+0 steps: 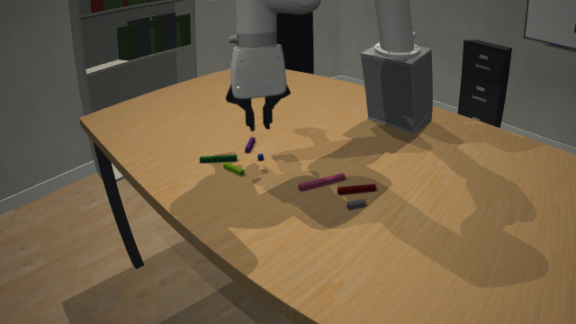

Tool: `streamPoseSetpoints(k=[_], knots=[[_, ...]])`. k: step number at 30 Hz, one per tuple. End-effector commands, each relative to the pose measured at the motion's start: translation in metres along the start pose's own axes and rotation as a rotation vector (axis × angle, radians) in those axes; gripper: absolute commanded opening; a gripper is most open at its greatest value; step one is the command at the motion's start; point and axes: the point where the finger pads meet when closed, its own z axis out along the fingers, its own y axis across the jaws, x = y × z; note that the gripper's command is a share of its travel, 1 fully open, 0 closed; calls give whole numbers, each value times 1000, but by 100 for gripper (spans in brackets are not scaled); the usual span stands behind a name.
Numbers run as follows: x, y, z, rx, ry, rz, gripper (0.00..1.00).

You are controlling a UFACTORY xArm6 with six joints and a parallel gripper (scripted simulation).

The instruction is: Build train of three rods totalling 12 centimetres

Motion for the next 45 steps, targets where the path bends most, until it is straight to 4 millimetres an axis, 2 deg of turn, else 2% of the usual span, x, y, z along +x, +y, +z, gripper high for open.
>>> streamPoseSetpoints(k=[1,30,45], knots=[[0,-1,-1,3,-37,-1,24],[0,-1,0,3,-37,-1,24],[0,-1,8,4,-38,-1,24]])
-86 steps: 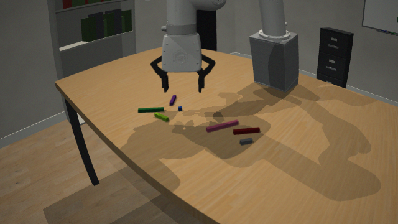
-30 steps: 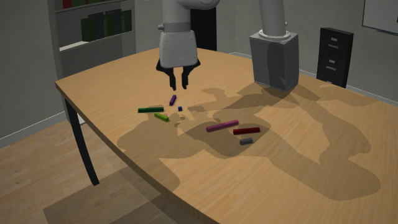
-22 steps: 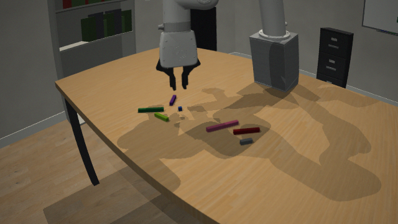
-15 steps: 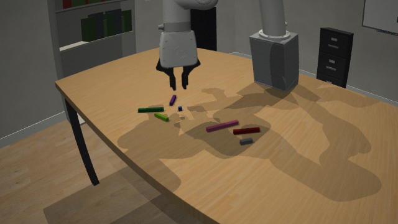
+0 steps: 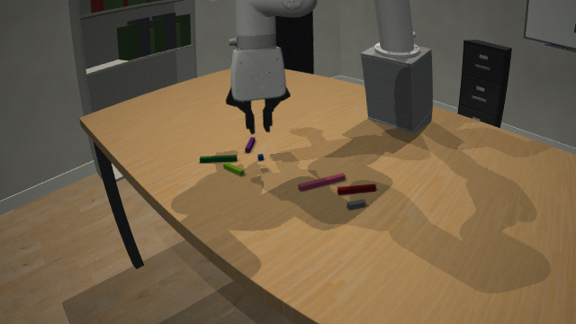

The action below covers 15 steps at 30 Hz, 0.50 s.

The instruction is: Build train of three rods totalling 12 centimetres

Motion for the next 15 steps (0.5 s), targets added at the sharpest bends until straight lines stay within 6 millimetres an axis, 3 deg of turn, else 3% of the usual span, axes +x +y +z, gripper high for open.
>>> streamPoseSetpoints(k=[1,15], knots=[[0,-1,4,4,-3,0,24],[0,0,22,4,-3,0,24]])
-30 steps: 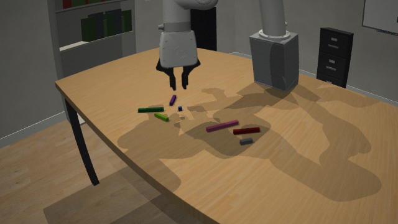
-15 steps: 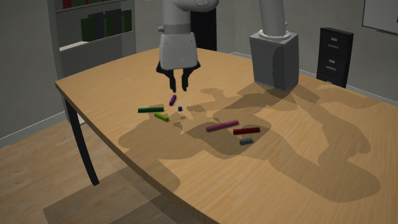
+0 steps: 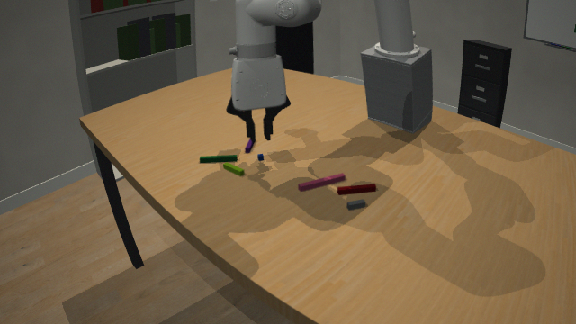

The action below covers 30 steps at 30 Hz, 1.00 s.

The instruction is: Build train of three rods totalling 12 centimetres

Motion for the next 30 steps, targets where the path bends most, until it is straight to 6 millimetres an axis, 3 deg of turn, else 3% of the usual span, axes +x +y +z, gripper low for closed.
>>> streamPoseSetpoints(k=[1,12,30], knots=[[0,-1,6,8,-6,0,24],[0,-1,22,8,-6,0,24],[0,-1,29,8,-6,0,24]])
